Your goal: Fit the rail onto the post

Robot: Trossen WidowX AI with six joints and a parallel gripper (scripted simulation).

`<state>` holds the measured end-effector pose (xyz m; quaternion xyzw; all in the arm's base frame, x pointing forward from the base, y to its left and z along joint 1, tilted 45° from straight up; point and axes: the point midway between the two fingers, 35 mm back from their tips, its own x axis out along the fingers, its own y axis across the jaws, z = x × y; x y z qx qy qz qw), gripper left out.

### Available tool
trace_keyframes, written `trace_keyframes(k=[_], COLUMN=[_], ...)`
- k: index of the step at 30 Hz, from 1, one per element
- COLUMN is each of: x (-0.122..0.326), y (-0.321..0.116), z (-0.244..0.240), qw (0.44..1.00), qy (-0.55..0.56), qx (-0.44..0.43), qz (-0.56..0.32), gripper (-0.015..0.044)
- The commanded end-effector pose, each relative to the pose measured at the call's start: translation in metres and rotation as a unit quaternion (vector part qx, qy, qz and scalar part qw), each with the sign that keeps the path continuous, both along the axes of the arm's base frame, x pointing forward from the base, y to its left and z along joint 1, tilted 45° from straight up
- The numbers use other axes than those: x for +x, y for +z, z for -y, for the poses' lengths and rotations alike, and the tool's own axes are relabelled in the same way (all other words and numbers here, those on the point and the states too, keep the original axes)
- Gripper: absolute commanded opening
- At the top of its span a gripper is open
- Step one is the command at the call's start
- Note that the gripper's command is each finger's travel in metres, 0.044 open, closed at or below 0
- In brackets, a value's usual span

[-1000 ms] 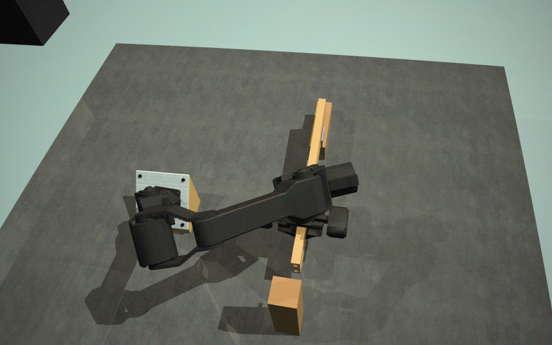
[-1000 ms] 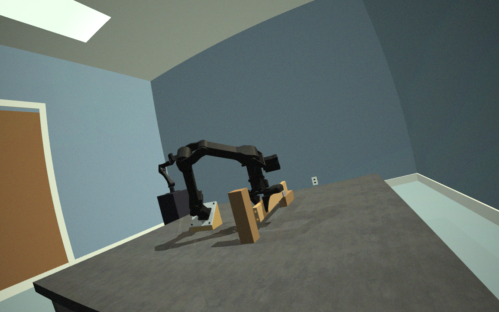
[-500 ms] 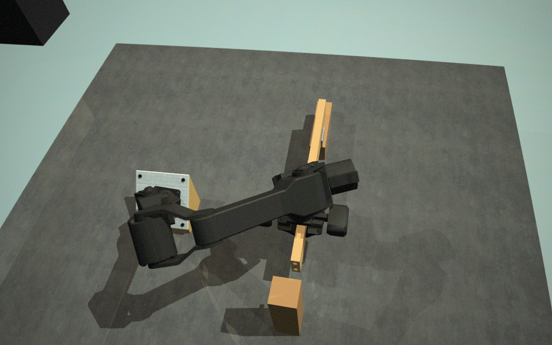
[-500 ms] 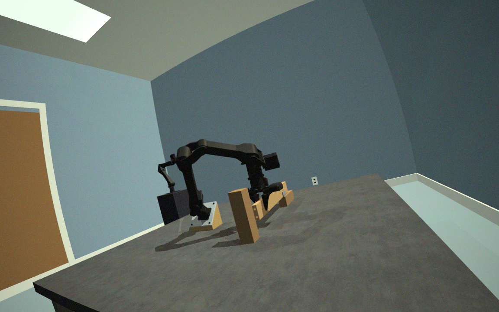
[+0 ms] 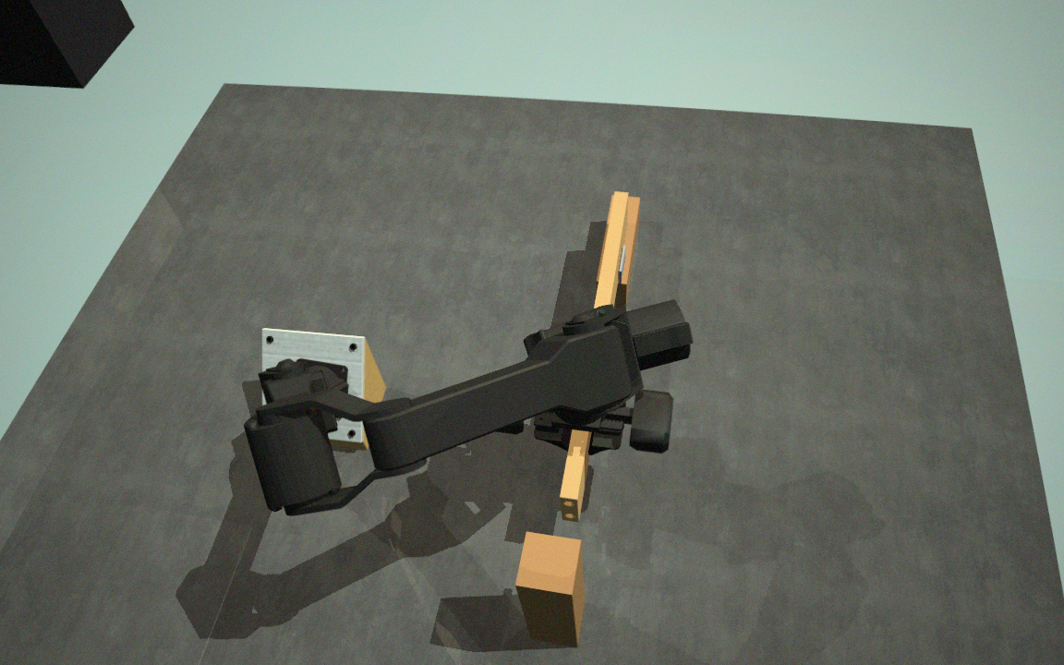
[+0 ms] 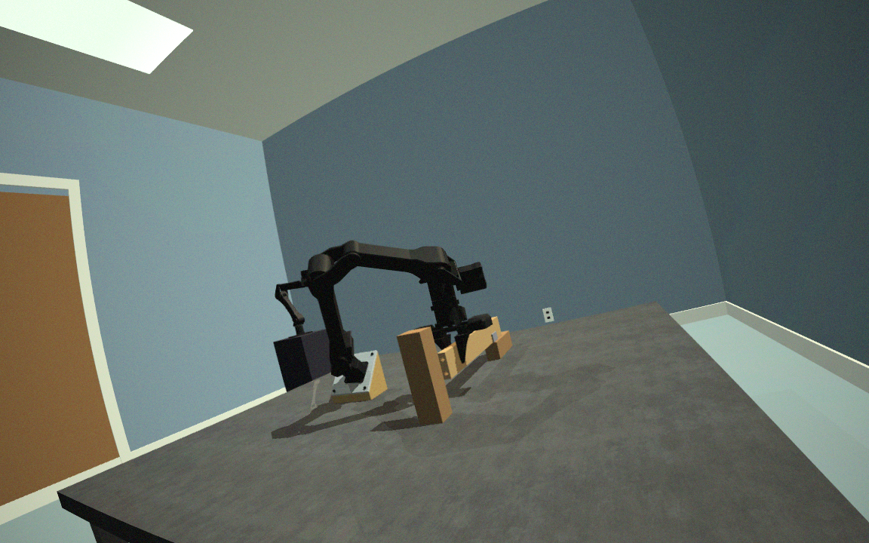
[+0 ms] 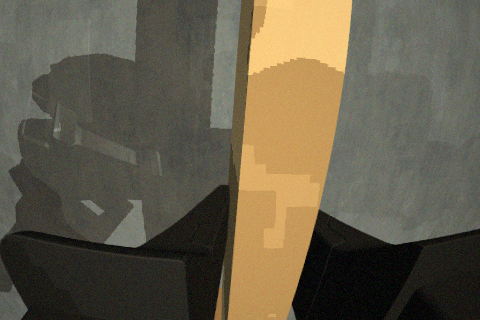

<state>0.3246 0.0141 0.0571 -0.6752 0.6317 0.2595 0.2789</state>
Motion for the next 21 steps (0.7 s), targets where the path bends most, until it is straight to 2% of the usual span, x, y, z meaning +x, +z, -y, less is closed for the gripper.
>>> trace_keyframes(k=[1, 21], x=[-0.0002, -0.0003], y=[0.0012, -0.0006], z=[-0.0048, -0.0031], qw=[1.000, 1.000], qy=[0.000, 0.000], qx=[0.008, 0.008], qz=[0.000, 0.000], gripper=[0.0000, 0.0000])
